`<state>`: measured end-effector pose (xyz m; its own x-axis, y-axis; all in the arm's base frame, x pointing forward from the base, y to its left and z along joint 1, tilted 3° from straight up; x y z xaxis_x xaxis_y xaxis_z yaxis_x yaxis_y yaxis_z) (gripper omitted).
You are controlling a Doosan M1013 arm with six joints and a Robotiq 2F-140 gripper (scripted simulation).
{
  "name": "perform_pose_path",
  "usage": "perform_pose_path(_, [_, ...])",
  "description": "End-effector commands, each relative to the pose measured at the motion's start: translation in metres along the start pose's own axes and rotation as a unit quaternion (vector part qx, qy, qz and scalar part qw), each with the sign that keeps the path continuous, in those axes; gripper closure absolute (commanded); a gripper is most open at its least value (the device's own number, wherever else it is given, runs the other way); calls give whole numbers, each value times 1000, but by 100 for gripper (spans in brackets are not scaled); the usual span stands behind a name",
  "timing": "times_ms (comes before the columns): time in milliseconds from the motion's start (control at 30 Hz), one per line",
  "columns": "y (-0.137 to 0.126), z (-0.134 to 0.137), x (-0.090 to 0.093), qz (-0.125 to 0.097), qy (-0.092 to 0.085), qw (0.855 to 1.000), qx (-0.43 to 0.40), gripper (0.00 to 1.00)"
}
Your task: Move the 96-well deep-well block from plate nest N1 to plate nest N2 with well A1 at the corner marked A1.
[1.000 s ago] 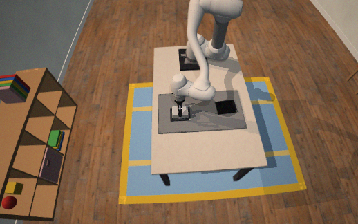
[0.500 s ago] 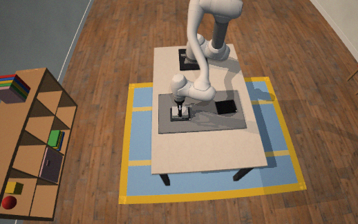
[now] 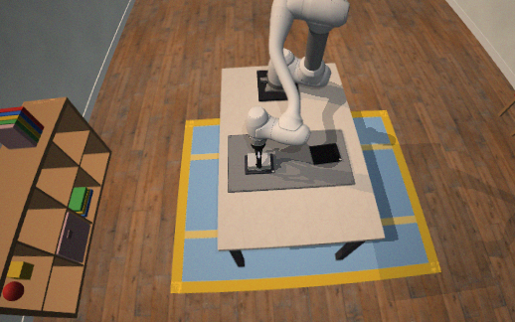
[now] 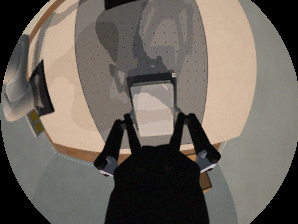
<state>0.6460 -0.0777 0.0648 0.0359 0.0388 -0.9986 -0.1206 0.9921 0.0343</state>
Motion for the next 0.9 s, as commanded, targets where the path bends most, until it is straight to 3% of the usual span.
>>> perform_pose_path(0, [0,0,0,0,0,1000,0,100])
perform_pose_path(633, [0,0,3,0,0,1000,0,100])
perform_pose_path(667, [0,0,3,0,0,1000,0,0])
perform_pose_path(867, [0,0,3,0,0,1000,0,0])
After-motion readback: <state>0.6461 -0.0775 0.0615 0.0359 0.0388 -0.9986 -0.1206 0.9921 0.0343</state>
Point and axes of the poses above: the point where the finger pads meet when closed, its own x axis out along the fingers, its own z axis across the jaws, y = z × x, the point moved 1 cm from there along -x, back along the fingers, and after that the axes turned 1 degree about x, right-handed, at the moved point
